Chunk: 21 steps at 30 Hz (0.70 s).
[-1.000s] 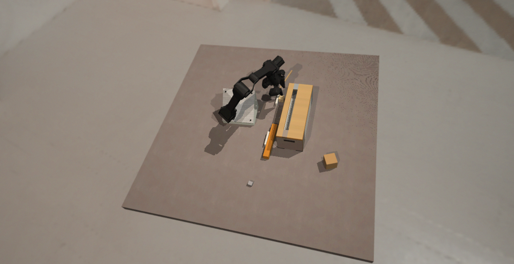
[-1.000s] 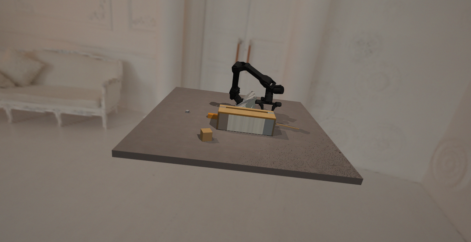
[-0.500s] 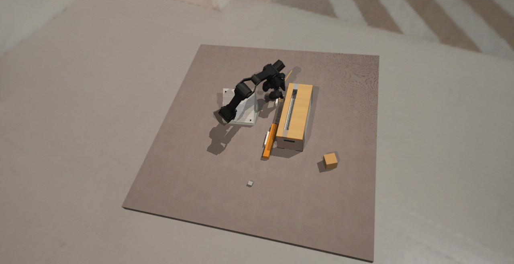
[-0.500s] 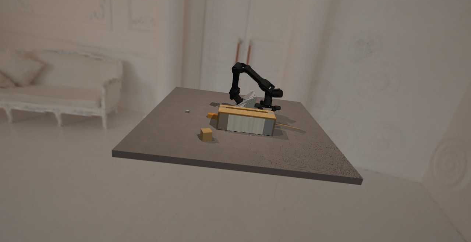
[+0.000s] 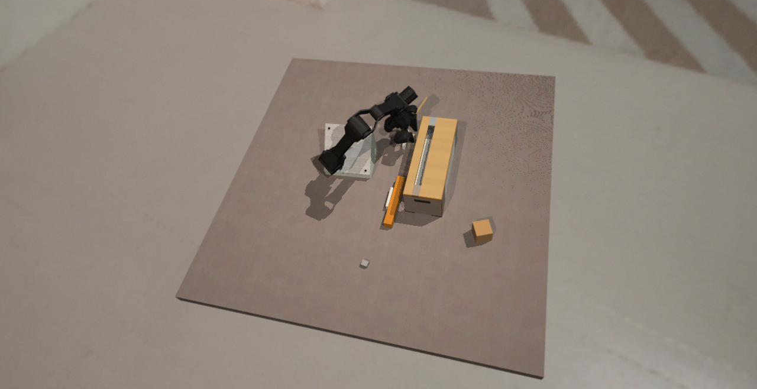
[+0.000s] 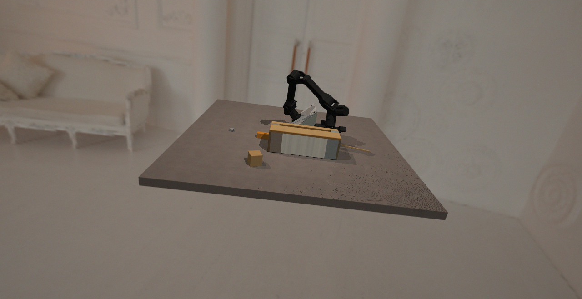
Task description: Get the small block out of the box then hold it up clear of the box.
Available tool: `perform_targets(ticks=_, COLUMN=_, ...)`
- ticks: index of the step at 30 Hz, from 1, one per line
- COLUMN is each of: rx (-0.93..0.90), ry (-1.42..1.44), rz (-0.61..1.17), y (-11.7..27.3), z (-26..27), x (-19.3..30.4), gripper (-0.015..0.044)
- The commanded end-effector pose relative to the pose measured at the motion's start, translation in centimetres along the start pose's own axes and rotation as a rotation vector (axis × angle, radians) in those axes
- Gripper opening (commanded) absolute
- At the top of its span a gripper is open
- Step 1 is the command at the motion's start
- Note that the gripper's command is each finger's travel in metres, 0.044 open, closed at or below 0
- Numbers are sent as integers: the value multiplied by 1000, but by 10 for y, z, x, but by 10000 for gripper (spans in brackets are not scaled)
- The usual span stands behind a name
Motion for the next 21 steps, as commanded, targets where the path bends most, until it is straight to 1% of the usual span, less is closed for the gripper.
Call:
perform_targets(ticks=1, rx=-3, ry=7, rz=4, y=-6, z=2, x=-4, gripper=285)
perform_targets(ticks=13, rx=-5, ry=8, rz=5, y=-21, z=4, x=-10, gripper=285)
perform_targets(ticks=20, rx=-5, ry=8, rz=5, y=-21, z=4, x=-10, gripper=101)
perform_targets(ticks=21, rx=-5, ry=8, rz=5, y=-21, z=4, x=-10, gripper=95)
Point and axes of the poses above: the point midway between the two fingers, 35 mm back from their tips, its own y axis back along the fingers, its own z axis across the jaws, x = y × z, the point moved 6 cm from there along y, back along the fingers, and after that the axes turned 12 degrees about -y, right-handed, at the moved point
